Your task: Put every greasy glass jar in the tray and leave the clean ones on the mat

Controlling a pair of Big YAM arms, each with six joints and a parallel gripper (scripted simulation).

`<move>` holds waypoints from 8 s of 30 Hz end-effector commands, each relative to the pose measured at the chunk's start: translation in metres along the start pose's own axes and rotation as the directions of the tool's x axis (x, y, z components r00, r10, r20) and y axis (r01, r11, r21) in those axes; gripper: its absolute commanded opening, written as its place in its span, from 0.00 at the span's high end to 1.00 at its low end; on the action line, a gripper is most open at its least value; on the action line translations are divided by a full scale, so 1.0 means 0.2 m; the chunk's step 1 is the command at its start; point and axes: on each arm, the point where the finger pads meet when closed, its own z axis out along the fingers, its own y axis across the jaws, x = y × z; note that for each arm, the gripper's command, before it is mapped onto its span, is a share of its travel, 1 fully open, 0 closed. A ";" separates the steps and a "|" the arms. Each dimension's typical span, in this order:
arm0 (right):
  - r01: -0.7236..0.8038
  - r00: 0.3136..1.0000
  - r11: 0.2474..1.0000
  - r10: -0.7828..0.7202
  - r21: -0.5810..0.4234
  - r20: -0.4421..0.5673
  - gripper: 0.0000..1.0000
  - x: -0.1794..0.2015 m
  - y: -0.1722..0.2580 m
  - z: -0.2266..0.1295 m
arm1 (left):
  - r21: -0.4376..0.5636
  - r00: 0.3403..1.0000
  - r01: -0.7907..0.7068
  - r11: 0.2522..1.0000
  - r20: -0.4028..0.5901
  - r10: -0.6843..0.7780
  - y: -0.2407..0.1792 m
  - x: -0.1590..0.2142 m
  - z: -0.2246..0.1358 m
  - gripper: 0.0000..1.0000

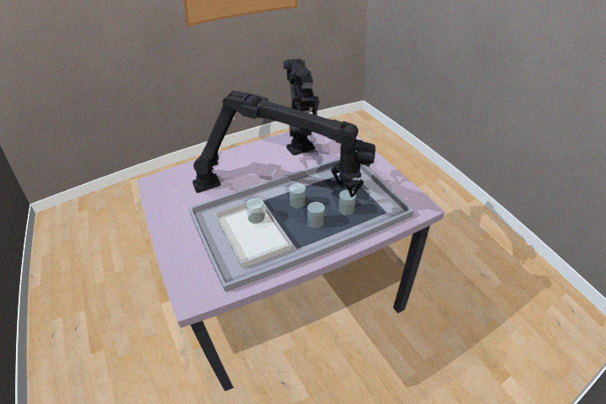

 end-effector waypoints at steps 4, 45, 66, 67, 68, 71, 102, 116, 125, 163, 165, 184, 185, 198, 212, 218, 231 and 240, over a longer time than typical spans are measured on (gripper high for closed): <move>-0.017 1.000 1.000 0.017 0.016 0.020 0.07 -0.06 -0.08 -0.03 | -0.114 0.998 0.066 0.991 0.010 -0.065 0.00 -0.02 0.00 0.40; -0.021 1.000 1.000 0.021 -0.001 0.003 0.07 -0.07 -0.05 0.21 | -0.371 0.989 0.119 0.921 0.128 -0.076 0.11 -0.07 -0.08 0.40; -0.018 1.000 1.000 0.018 0.012 0.016 0.08 -0.03 -0.05 0.17 | -0.371 0.989 0.119 0.921 0.128 -0.076 0.11 -0.07 -0.08 0.40; -0.018 1.000 1.000 0.018 0.011 0.015 0.08 -0.03 -0.05 0.17 | -0.371 0.989 0.119 0.921 0.128 -0.076 0.11 -0.07 -0.08 0.40; -0.018 1.000 1.000 0.018 0.018 0.022 0.08 -0.04 -0.06 0.16 | -0.371 0.989 0.119 0.921 0.128 -0.076 0.11 -0.07 -0.08 0.40; -0.018 1.000 1.000 0.018 0.015 0.019 0.08 -0.03 -0.05 0.16 | -0.371 0.989 0.119 0.921 0.128 -0.076 0.11 -0.07 -0.08 0.40; -0.025 0.999 0.999 0.024 0.028 0.033 0.07 -0.06 -0.08 -0.09 | -0.371 0.989 0.119 0.921 0.128 -0.076 0.11 -0.07 -0.08 0.40; -0.024 1.000 1.000 0.024 0.009 0.013 0.07 -0.08 -0.10 0.19 | -0.371 0.989 0.119 0.921 0.128 -0.076 0.11 -0.07 -0.08 0.40; -0.024 1.000 1.000 0.024 0.005 0.009 0.07 0.00 -0.02 0.19 | -0.371 0.989 0.119 0.921 0.128 -0.076 0.11 -0.07 -0.08 0.40; -0.024 0.999 0.999 0.024 0.024 0.029 0.37 -0.07 -0.09 0.06 | -0.371 0.989 0.119 0.921 0.128 -0.076 0.11 -0.07 -0.08 0.40; -0.024 0.999 0.999 0.024 0.025 0.030 0.37 -0.07 -0.09 -0.01 | -0.371 0.989 0.119 0.921 0.128 -0.076 0.11 -0.07 -0.08 0.40; -0.025 0.999 0.999 0.023 0.039 0.044 0.37 -0.04 -0.06 -0.52 | -0.371 0.989 0.119 0.921 0.128 -0.076 0.11 -0.07 -0.08 0.40; -0.025 0.999 0.999 0.023 0.039 0.044 0.37 -0.04 -0.06 -0.55 | -0.371 0.989 0.119 0.921 0.128 -0.076 0.11 -0.07 -0.08 0.40; -0.025 0.999 0.999 0.023 0.032 0.037 0.37 -0.02 -0.04 -0.56 | -0.371 0.989 0.119 0.921 0.128 -0.076 0.11 -0.07 -0.08 0.40; -0.025 0.999 0.999 0.023 0.043 0.049 0.37 -0.01 -0.04 -0.76 | -0.383 0.982 0.104 0.918 0.187 -0.033 0.11 -0.16 -0.10 0.40; 0.003 0.999 0.999 -0.005 0.043 0.043 0.37 0.10 -0.05 -0.73 | -0.308 0.980 0.051 0.950 0.198 0.012 0.00 -0.25 -0.07 0.40; 0.030 0.999 0.999 -0.030 0.031 0.025 0.37 0.68 -0.05 -0.63 | 0.016 0.963 -0.096 0.995 0.253 0.089 -0.38 -0.40 -0.01 0.40; 0.044 0.999 0.998 -0.045 0.033 0.017 0.37 1.27 -0.06 -0.58 | 0.239 0.936 -0.216 0.947 0.327 0.131 -0.65 -0.47 -0.03 0.40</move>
